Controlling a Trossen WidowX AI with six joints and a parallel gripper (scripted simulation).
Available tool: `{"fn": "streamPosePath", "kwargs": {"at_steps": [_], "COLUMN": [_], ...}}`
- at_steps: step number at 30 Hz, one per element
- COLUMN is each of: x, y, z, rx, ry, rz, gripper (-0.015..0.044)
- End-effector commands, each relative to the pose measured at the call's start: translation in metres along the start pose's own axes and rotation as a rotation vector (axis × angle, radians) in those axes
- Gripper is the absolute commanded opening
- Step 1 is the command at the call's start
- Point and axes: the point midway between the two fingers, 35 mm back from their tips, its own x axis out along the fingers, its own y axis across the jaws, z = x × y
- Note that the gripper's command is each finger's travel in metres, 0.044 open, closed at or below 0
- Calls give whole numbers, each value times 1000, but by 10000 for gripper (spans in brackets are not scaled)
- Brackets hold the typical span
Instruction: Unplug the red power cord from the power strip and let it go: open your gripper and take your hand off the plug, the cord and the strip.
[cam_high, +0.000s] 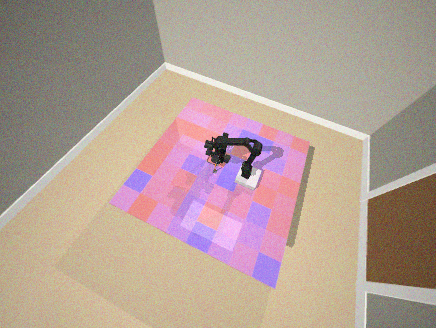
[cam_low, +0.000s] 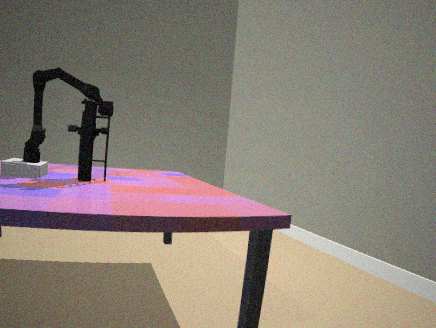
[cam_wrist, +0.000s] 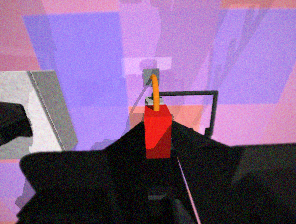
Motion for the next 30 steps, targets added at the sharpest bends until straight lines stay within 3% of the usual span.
{"fn": "streamPosePath", "kwargs": {"at_steps": [1,30], "x": [-1,-3], "y": [-1,2], "z": [9,56], "rx": [-5,-8], "ry": [-13,-19], "rz": [-1,1], "gripper": [0,0]}}
